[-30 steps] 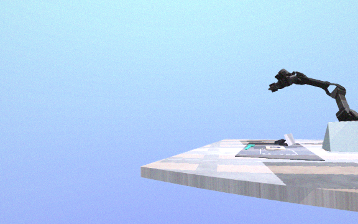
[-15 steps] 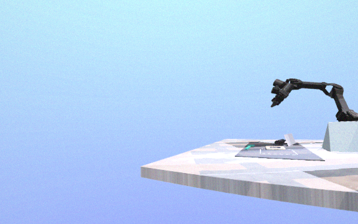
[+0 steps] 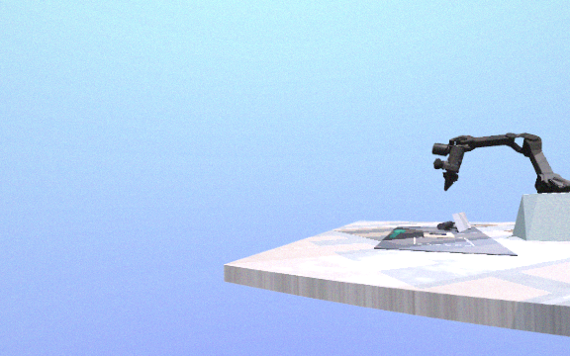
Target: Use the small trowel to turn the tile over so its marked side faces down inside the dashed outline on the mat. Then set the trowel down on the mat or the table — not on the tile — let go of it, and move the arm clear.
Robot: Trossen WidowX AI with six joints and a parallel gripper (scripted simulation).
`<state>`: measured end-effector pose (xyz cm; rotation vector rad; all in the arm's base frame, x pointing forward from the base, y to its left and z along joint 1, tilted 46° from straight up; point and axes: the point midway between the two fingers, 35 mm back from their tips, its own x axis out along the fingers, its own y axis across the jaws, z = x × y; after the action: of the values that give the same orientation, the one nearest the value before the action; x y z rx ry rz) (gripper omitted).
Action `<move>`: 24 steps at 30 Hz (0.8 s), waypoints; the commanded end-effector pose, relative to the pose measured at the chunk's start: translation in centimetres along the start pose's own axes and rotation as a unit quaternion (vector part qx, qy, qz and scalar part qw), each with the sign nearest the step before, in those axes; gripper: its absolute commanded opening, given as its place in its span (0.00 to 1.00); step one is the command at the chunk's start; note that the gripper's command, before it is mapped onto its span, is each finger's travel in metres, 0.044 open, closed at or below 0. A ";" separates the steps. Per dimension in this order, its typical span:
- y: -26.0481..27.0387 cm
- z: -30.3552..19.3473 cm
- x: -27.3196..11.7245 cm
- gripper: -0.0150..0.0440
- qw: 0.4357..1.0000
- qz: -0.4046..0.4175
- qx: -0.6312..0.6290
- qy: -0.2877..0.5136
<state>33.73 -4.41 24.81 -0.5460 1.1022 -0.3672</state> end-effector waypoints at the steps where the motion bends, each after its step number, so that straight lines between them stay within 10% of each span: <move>1: -2.4 -2.0 1.3 0.42 0.997 -0.037 0.040 0.056; 24: -6.5 -5.9 2.3 0.42 0.979 -0.103 0.105 0.142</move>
<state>29.18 -12.32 24.92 -0.4271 1.2680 -0.7544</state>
